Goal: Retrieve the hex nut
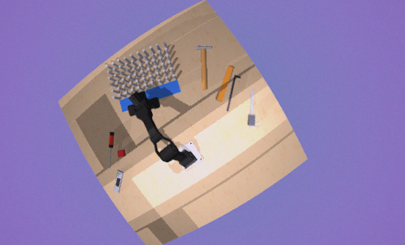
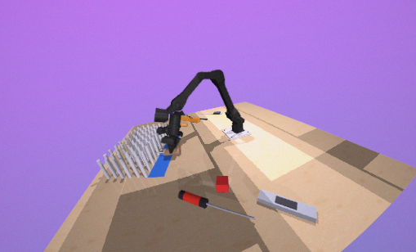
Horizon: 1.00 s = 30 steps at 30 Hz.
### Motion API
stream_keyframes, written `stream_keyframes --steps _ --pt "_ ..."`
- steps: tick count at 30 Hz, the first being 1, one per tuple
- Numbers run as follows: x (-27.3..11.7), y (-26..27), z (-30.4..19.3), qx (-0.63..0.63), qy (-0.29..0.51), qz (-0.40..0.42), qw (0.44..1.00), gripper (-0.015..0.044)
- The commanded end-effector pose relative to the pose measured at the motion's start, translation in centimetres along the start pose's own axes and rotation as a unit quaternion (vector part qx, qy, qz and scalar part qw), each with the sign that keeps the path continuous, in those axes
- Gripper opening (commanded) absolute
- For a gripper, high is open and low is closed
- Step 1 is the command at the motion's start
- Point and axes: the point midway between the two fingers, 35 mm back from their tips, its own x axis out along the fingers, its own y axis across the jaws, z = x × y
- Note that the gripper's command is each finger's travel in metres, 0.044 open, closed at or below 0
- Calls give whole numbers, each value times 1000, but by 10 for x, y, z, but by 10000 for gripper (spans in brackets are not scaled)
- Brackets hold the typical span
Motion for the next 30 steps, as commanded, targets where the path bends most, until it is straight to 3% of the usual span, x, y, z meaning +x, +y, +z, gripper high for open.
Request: stream_keyframes --steps 1,30 --pt "3 0 0 -3 -1 4 1000 0" --pt "0 -1 -13 -1 -1 3 1000 0"
